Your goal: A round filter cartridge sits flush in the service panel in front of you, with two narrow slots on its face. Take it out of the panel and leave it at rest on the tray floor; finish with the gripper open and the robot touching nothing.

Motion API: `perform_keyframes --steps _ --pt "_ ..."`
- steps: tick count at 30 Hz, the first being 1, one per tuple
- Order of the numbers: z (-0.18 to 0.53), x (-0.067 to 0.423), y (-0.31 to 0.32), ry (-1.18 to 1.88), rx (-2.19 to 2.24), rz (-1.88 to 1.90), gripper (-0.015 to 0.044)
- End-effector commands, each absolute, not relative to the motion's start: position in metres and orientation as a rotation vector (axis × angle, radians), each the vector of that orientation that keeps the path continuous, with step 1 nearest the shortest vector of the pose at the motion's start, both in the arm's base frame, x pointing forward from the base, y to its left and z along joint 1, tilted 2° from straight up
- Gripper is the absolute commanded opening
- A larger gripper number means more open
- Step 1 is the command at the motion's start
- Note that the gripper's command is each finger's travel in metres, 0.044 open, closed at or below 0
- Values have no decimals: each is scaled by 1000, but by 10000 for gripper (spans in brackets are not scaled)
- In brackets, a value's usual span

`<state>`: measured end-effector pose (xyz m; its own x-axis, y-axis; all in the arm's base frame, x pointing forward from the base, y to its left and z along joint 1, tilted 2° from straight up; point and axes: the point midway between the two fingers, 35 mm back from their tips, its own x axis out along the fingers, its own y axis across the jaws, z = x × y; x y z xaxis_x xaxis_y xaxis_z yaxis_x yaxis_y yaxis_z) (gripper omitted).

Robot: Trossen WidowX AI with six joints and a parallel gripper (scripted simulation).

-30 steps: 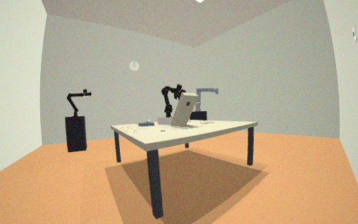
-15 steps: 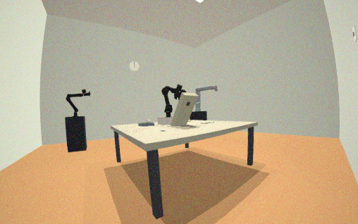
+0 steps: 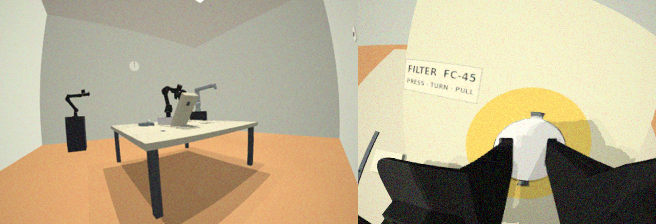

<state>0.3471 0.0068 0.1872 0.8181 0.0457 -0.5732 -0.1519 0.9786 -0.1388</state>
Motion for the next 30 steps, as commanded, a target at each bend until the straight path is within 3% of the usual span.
perform_keyframes --steps 1,30 --pt "187 348 6 605 -144 92 0" --pt "185 351 6 590 818 -216 0"
